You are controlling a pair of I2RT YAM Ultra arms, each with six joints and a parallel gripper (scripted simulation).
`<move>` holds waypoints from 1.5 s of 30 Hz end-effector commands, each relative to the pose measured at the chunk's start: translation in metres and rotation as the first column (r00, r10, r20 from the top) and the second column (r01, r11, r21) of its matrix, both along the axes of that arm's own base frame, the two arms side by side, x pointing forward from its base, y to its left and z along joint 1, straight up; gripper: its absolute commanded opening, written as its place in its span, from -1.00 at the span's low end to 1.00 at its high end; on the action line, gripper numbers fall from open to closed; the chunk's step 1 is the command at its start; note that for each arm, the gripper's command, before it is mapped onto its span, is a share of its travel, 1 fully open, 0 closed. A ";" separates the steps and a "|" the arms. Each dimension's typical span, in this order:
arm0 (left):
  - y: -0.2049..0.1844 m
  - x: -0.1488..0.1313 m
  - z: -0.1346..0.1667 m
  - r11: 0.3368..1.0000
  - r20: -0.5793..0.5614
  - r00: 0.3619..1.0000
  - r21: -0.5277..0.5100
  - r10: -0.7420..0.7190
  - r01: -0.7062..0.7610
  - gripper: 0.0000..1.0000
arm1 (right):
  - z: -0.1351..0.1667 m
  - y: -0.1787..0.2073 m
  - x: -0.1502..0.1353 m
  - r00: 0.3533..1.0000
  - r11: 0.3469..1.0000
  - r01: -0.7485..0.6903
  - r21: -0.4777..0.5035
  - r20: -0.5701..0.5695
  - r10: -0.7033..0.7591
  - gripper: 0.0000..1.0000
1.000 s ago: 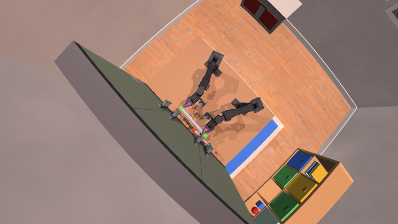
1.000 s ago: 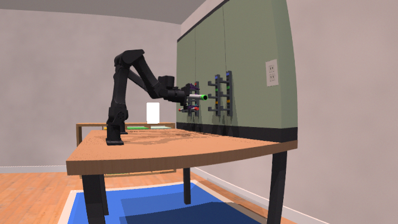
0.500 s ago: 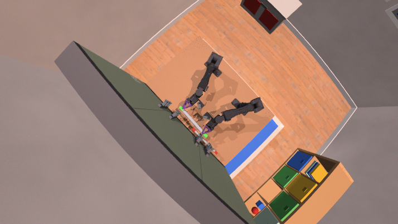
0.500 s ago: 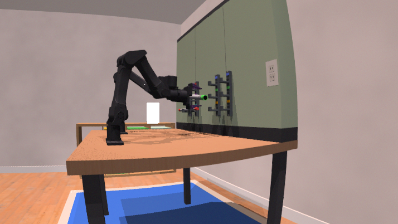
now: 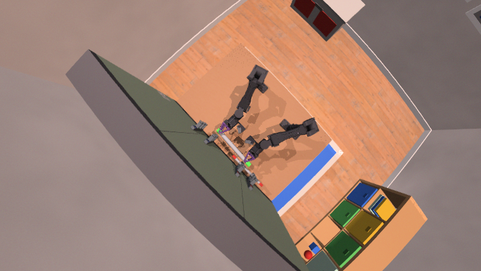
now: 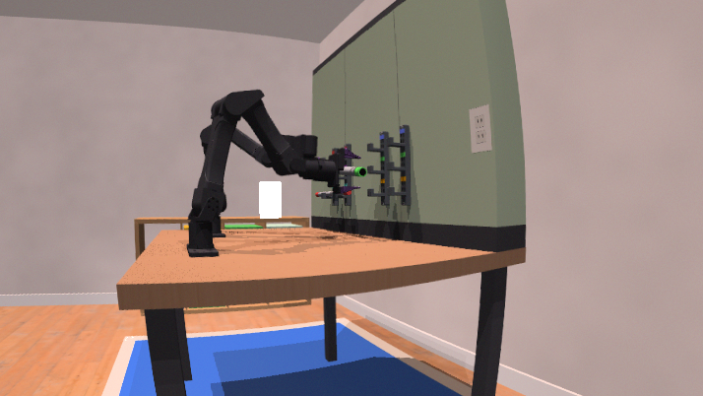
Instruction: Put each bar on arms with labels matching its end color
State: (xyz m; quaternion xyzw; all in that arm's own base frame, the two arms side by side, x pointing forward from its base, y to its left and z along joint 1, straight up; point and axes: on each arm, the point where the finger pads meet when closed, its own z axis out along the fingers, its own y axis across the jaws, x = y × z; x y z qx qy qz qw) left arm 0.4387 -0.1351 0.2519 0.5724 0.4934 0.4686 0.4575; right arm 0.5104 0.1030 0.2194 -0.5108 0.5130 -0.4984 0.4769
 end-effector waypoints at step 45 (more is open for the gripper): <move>0.006 0.001 0.049 0.995 0.139 0.990 -0.096 0.016 -0.003 -1.00 | 0.016 0.003 0.015 0.999 1.000 -0.003 0.019 0.049 0.002 1.00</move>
